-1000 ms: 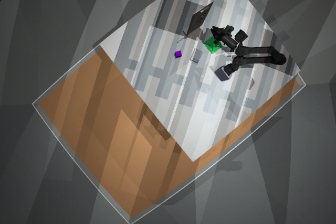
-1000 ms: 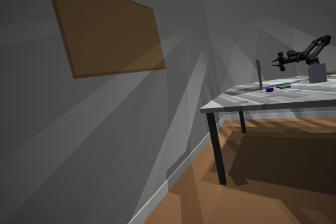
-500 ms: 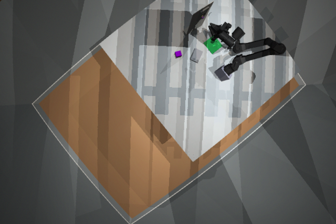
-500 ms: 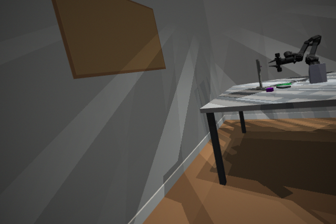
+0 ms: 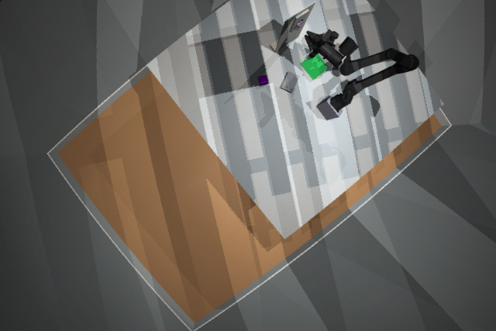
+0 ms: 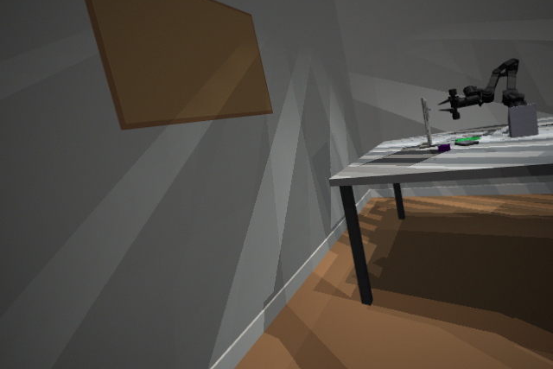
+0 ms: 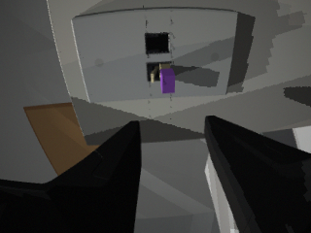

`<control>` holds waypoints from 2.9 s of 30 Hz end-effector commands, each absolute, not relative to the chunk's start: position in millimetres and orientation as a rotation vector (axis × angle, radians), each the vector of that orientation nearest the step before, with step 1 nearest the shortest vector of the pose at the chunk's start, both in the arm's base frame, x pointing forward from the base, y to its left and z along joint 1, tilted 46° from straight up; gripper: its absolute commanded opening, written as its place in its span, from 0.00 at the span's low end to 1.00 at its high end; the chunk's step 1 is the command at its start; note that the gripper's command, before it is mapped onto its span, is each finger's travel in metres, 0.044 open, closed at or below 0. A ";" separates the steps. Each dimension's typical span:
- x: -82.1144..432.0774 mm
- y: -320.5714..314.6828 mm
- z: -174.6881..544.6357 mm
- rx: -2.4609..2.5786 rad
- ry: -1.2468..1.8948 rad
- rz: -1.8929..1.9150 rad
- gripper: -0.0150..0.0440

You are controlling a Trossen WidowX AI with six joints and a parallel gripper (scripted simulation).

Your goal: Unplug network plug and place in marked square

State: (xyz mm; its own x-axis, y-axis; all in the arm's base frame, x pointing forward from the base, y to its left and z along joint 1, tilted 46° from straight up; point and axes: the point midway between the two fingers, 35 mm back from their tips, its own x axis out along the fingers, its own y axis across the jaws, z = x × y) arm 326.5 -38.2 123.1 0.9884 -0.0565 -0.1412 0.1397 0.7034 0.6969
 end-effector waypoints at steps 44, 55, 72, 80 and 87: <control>379.8 -50.9 124.3 0.788 0.113 -0.107 0.32; 377.9 -50.6 124.5 0.788 0.113 -0.107 0.25; 368.5 -49.3 125.0 0.788 0.113 -0.107 0.25; 363.5 -48.1 124.7 0.788 0.114 -0.107 0.25; 359.3 -47.0 124.4 0.788 0.114 -0.107 0.25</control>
State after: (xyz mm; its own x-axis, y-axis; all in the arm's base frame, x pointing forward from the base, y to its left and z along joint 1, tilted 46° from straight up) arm 362.8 -47.7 124.1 0.9883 -0.0525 -0.1430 0.1384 0.7014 0.6992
